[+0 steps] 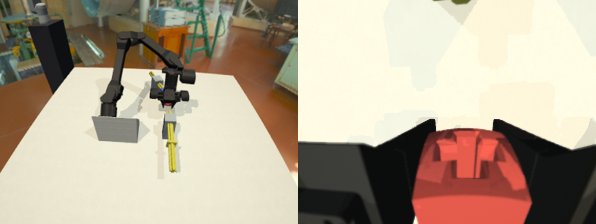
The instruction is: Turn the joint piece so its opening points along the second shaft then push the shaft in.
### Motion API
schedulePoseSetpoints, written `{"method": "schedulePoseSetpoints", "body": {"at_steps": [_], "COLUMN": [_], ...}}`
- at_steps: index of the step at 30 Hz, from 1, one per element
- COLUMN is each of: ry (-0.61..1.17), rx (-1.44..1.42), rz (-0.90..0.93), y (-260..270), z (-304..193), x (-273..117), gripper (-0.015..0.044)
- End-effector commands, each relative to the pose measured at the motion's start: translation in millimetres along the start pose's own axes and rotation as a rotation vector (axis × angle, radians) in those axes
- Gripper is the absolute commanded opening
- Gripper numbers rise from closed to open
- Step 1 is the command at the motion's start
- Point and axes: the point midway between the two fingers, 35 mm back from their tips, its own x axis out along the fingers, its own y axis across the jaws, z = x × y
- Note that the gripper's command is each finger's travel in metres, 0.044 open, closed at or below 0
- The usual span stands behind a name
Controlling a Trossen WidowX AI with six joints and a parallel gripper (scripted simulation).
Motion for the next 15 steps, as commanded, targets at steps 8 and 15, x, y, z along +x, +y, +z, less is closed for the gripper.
{"method": "schedulePoseSetpoints", "body": {"at_steps": [8, 15], "ry": [0.135, 0.126], "rx": [-0.032, -0.027], "rz": [-0.003, -0.004], "y": [1.4, 1.1], "z": [-0.8, -0.9], "x": [6.4, 5.9], "gripper": [0.0000, 0.0000]}}
